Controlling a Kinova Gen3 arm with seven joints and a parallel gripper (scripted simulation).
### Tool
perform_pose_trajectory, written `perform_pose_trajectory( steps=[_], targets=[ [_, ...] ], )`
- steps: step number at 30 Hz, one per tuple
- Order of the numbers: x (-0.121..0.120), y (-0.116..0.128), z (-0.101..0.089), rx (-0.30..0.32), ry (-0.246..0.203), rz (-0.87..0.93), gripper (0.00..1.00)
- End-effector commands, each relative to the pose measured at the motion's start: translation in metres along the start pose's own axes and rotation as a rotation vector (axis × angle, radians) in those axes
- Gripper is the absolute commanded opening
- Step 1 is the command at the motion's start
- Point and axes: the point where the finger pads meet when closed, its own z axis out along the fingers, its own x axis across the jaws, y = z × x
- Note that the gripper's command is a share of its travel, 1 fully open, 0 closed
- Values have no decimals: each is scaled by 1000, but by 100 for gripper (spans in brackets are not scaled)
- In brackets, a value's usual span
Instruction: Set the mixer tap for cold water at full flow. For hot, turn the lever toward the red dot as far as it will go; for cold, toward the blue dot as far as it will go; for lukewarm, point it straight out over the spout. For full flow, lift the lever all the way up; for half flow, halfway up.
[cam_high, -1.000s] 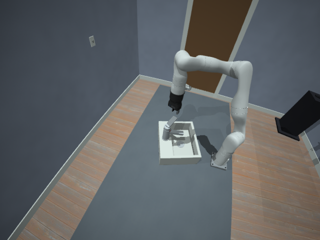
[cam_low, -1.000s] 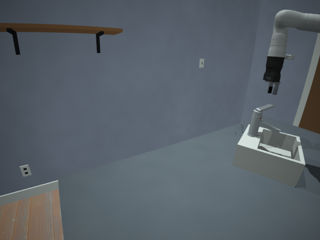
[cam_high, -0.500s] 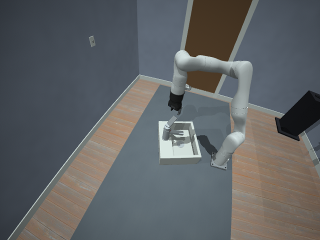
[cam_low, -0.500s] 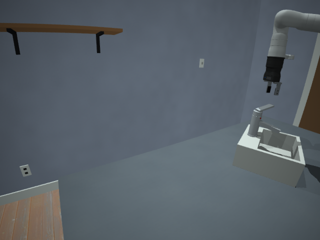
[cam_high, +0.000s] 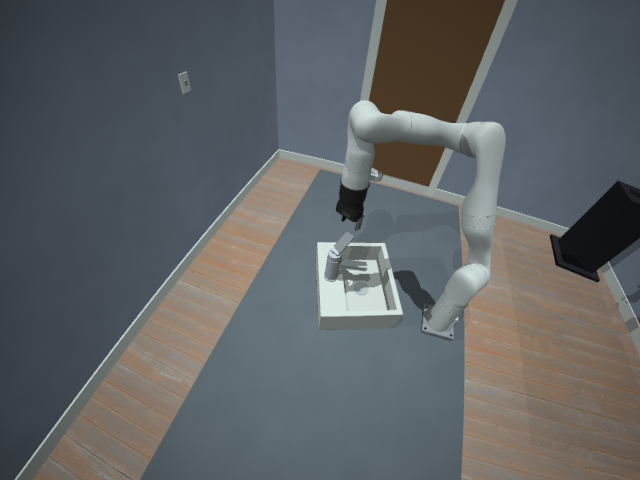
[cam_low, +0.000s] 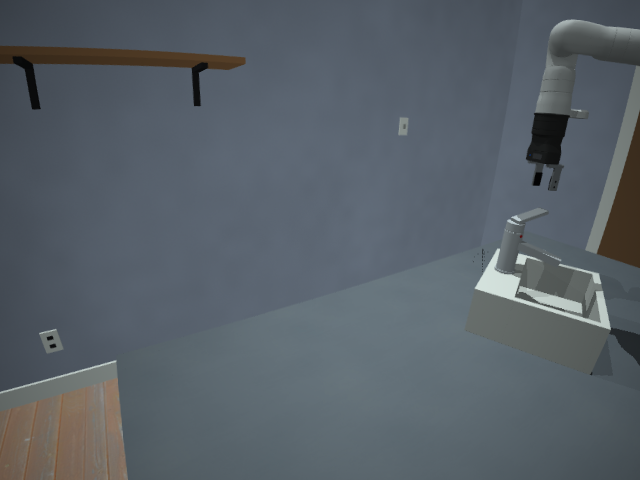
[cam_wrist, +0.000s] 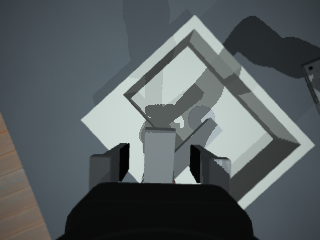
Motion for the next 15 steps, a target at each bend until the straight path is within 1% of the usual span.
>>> perform_pose_trajectory(
  steps=[1,7,15],
  targets=[
    [0,0,0,0,-1,2,100],
    [0,0,2,-1,-1,11,100],
    [0,0,10,-1,0,18,100]
  ],
)
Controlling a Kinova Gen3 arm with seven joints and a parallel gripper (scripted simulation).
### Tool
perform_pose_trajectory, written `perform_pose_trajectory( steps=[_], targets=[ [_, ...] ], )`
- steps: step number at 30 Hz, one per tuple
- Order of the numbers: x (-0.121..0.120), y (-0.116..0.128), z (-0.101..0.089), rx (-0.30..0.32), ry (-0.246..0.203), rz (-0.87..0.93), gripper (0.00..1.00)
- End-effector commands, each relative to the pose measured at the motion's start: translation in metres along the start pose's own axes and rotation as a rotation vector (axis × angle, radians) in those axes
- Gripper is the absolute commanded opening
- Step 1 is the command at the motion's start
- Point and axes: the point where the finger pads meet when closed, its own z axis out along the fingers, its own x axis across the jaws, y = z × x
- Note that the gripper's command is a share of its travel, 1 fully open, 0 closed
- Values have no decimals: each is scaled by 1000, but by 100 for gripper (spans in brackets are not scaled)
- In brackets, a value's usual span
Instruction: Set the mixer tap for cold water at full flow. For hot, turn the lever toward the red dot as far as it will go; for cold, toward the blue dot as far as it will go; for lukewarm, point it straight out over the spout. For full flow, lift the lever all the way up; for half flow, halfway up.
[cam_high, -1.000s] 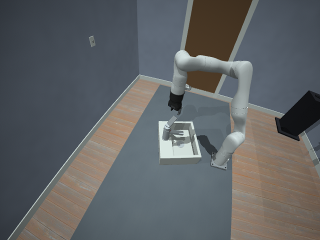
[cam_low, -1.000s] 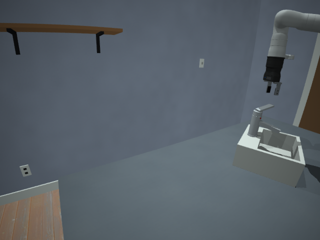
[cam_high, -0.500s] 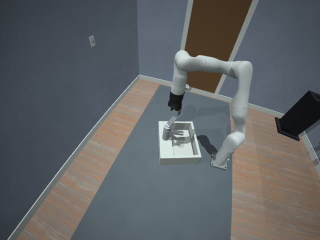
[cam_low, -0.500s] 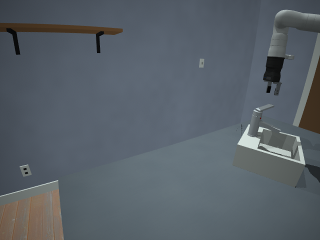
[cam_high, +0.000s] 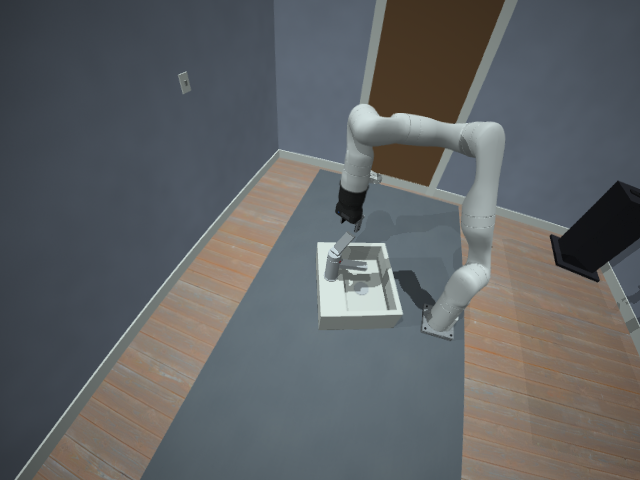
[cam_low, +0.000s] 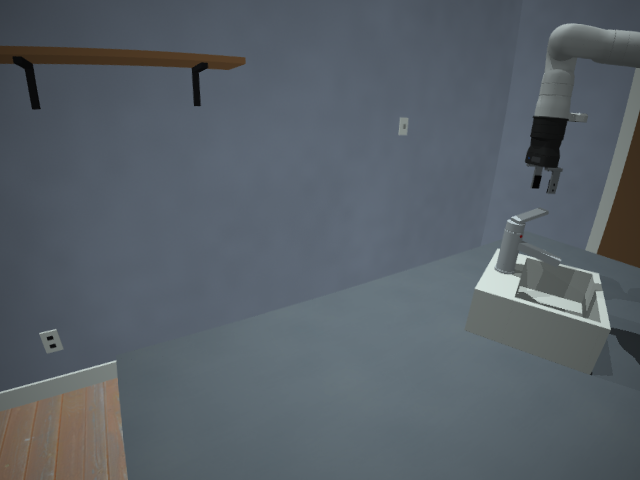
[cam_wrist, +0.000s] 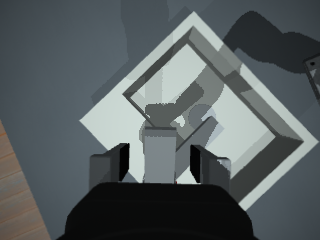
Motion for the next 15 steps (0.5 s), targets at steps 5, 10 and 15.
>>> perform_pose_trajectory(
  steps=[5,10,15],
  targets=[
    [0,-1,7,1,1,0,100],
    [0,-1,13,1,1,0,100],
    [0,-1,21,1,1,0,100]
  ],
)
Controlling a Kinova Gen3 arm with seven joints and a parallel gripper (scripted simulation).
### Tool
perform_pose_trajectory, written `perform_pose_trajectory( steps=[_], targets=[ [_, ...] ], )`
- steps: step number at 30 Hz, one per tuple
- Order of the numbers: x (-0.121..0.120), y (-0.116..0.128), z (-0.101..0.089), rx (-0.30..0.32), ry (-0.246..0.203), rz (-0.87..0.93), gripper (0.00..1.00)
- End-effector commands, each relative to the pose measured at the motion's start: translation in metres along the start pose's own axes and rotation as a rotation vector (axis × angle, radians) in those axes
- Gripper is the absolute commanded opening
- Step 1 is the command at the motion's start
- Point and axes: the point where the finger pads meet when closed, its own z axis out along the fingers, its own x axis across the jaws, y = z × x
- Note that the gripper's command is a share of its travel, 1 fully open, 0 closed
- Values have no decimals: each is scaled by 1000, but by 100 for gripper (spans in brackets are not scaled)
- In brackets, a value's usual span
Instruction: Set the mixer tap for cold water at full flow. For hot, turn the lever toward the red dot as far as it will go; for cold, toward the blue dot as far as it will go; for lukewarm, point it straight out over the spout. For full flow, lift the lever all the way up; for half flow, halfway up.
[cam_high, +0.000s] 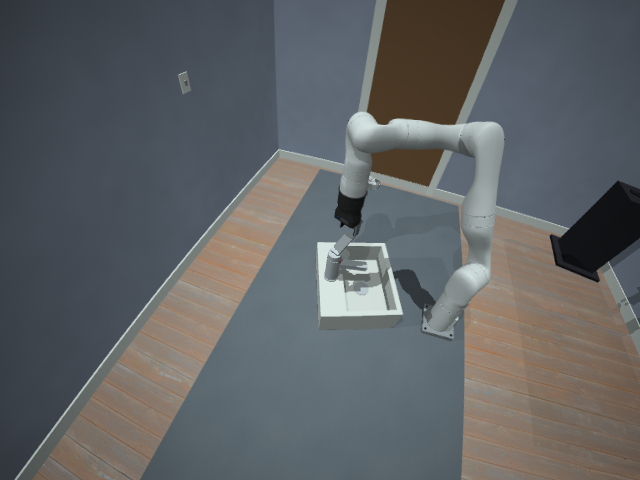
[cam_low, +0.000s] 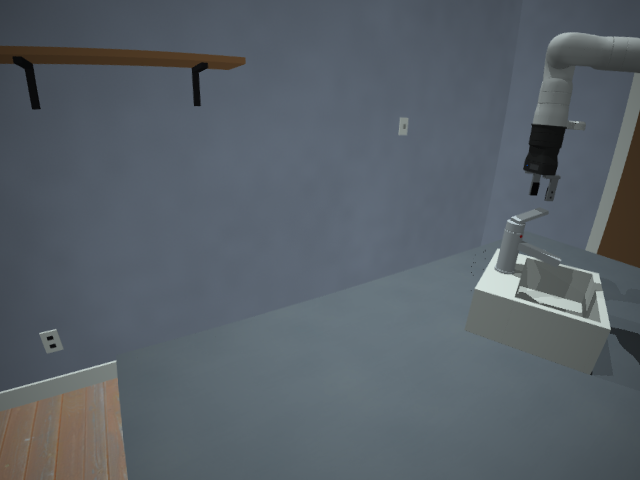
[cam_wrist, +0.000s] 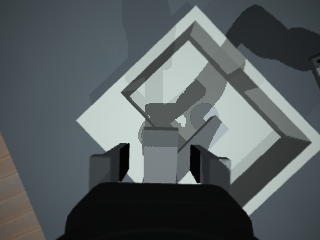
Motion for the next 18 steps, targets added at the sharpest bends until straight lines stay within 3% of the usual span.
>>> perform_pose_trajectory(
  steps=[1,18],
  targets=[
    [1,-1,4,2,2,0,100],
    [1,-1,22,2,2,0,100]
  ],
)
